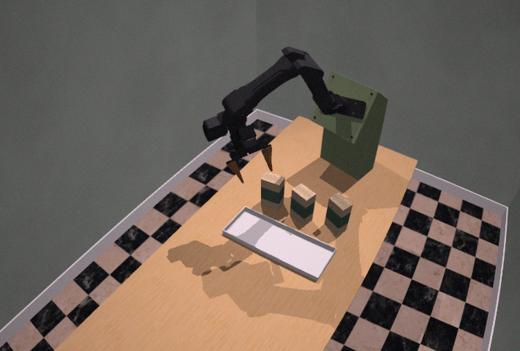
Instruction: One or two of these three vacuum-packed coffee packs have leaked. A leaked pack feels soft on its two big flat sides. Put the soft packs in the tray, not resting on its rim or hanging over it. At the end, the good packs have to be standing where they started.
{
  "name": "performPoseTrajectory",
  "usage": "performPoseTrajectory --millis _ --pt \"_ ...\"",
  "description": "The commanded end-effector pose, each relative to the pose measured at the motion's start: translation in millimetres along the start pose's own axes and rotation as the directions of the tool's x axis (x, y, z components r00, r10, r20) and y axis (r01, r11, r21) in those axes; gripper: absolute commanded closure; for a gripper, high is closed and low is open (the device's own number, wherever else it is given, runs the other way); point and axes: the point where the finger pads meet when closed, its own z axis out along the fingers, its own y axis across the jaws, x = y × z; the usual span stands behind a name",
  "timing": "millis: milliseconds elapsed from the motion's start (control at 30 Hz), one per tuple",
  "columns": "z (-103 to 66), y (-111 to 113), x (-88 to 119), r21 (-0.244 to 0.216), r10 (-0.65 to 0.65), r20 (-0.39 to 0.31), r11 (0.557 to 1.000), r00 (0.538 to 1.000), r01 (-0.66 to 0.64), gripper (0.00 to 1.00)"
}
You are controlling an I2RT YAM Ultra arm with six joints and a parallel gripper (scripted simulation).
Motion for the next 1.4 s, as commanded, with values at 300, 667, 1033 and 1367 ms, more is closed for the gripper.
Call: performPoseTrajectory --millis 300,667,1033,1367 --pt "-1.9 -1 -4 0.006 -0.010 0.002 1.000 1.000 0.010 0.00" --pt "-0.4 3 -1 0.003 0.008 0.002 1.000 1.000 -0.008 0.00" --pt "4.6 14 17 0.033 0.254 -0.078 0.967 0.964 -0.252 0.00" --pt "8.1 24 37 0.093 0.470 -0.128 0.882 0.873 -0.462 0.00"
